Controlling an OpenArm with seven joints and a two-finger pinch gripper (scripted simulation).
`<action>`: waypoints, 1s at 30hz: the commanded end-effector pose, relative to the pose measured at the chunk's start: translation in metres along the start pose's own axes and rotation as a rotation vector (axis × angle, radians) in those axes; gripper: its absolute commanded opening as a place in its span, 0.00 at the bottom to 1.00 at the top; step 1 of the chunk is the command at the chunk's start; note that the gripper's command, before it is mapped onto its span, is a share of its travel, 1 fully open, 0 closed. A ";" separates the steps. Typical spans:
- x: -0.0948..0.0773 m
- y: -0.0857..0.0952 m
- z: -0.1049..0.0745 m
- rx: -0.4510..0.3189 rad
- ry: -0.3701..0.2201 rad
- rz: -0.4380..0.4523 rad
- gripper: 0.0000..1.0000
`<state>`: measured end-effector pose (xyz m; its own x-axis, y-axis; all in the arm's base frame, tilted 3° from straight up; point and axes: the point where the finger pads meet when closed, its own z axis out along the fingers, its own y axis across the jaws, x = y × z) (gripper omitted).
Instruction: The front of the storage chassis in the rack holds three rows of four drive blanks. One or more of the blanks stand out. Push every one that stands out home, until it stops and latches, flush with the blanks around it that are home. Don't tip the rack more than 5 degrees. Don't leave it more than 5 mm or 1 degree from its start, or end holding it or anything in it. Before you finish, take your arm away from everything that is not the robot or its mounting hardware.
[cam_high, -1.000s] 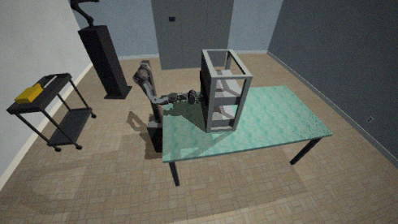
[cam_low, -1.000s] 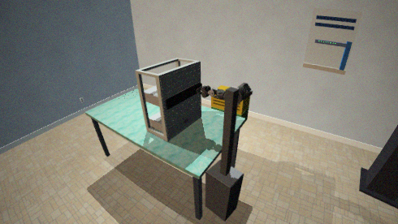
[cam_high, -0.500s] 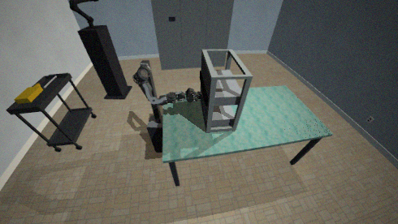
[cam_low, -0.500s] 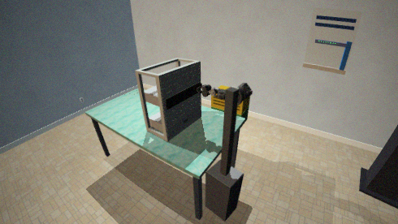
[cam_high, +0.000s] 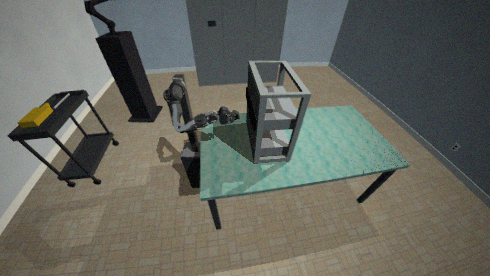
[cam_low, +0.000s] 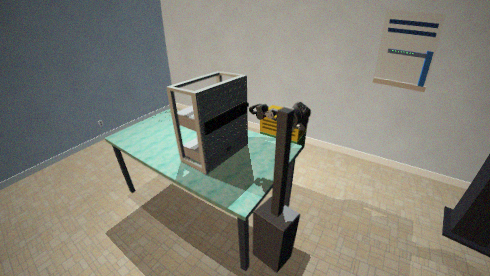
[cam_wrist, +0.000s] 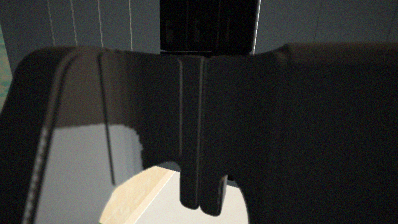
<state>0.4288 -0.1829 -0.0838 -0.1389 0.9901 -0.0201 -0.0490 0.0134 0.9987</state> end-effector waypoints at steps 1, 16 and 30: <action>-0.003 0.004 -0.003 -0.006 -0.012 0.007 0.00; -0.011 -0.018 -0.018 -0.001 -0.016 0.008 0.00; -0.017 -0.035 -0.008 -0.001 -0.016 0.008 0.00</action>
<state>0.4245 -0.2025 -0.1185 -0.1159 0.9932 -0.0055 -0.0502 -0.0003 0.9987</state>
